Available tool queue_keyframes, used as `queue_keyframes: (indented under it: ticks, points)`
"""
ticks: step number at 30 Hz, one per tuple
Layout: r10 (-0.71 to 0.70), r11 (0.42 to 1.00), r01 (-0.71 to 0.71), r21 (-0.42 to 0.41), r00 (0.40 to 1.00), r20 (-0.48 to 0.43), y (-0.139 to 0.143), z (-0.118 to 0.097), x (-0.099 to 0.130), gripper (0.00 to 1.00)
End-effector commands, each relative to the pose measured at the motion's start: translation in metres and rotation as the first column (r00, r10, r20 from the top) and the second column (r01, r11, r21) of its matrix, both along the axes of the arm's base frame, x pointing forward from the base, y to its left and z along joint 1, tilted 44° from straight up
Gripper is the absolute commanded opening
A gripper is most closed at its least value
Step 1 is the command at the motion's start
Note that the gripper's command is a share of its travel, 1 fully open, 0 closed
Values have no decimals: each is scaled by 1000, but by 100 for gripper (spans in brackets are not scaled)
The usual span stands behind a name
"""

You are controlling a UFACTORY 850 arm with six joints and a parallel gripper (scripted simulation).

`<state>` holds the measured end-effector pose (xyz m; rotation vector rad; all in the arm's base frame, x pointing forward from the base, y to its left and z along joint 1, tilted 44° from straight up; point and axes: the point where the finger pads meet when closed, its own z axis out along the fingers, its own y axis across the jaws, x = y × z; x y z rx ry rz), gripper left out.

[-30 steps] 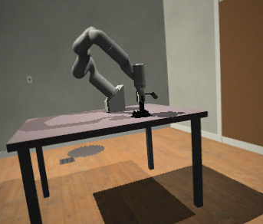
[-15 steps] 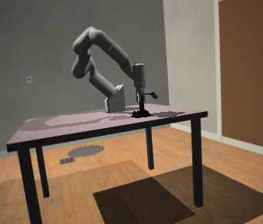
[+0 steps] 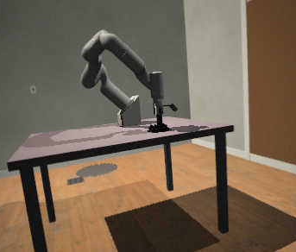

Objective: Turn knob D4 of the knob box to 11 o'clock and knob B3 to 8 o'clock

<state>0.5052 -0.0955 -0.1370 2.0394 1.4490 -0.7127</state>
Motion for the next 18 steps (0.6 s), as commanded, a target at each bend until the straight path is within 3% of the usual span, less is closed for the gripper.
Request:
queue_keyframes:
  ticks: [1,18]
  points:
    - [1,1000,-1,0,1000,1,1,0,1,8]
    - [26,1000,-26,5,999,-23,1,0,1,8]
